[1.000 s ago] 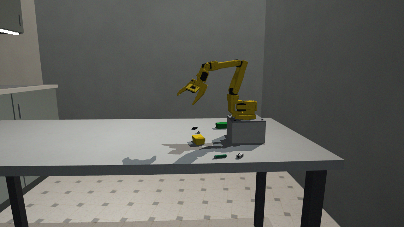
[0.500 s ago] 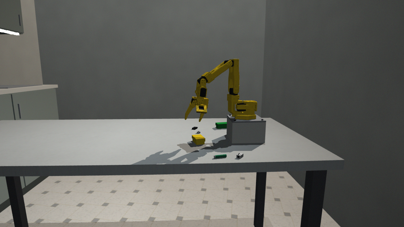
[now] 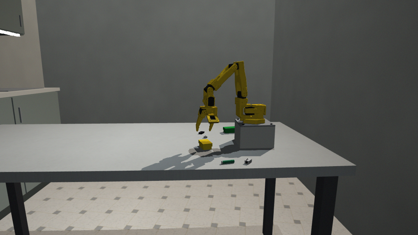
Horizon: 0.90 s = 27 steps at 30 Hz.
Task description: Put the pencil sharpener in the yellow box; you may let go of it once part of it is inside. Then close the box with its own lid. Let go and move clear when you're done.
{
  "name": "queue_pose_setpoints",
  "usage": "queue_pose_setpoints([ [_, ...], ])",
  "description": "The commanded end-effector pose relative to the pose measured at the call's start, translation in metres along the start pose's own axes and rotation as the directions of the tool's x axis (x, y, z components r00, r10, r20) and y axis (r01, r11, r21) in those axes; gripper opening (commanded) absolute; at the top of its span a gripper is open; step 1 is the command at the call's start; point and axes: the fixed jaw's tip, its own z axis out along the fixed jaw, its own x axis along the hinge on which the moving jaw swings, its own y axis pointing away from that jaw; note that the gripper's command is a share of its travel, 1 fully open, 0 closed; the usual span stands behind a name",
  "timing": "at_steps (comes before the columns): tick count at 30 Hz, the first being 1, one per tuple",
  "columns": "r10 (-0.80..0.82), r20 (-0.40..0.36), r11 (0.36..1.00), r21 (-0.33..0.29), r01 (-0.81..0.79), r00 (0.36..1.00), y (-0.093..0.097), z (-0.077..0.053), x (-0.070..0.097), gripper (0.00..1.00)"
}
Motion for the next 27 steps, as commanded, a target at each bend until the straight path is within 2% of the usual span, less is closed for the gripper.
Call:
queue_pose_setpoints([
  [1,-0.023,0.001,0.999,-0.025,0.023,1.000,0.0054,0.0044,-0.0016,0.29],
  [27,-0.023,0.001,0.999,-0.025,0.023,1.000,0.0109,0.0086,-0.0030,0.29],
])
